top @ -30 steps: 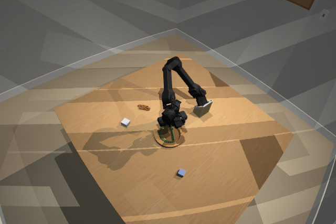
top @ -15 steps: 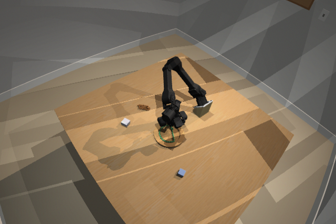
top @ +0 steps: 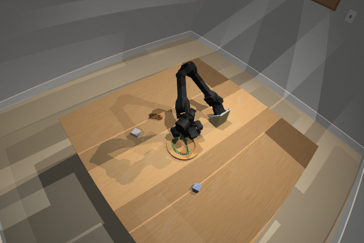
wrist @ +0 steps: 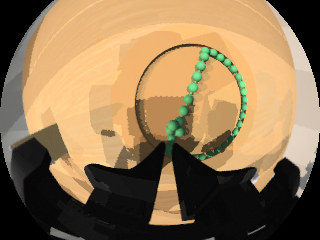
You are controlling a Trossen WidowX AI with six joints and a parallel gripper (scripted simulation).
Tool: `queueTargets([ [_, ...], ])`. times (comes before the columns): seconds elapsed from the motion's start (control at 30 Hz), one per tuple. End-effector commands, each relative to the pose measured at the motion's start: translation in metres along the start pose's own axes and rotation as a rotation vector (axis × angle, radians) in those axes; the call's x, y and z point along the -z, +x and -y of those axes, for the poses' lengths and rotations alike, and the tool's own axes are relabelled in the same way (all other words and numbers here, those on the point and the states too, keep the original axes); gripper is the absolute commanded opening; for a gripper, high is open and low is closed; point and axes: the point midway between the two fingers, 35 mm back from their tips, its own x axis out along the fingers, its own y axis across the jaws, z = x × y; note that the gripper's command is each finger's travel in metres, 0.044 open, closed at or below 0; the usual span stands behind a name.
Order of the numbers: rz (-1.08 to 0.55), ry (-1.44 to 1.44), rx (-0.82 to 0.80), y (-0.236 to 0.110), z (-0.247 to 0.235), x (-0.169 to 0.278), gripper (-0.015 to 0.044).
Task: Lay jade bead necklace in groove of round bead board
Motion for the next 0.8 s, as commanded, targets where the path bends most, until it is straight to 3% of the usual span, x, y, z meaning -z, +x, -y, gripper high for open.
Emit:
queueTargets([
  [0.0, 0.0, 0.0, 0.0, -0.0002, 0.0002, -0.0001, 0.0],
  [0.77, -0.007, -0.01, 0.0, -0.0059, -0.0075, 0.0054, 0.0],
])
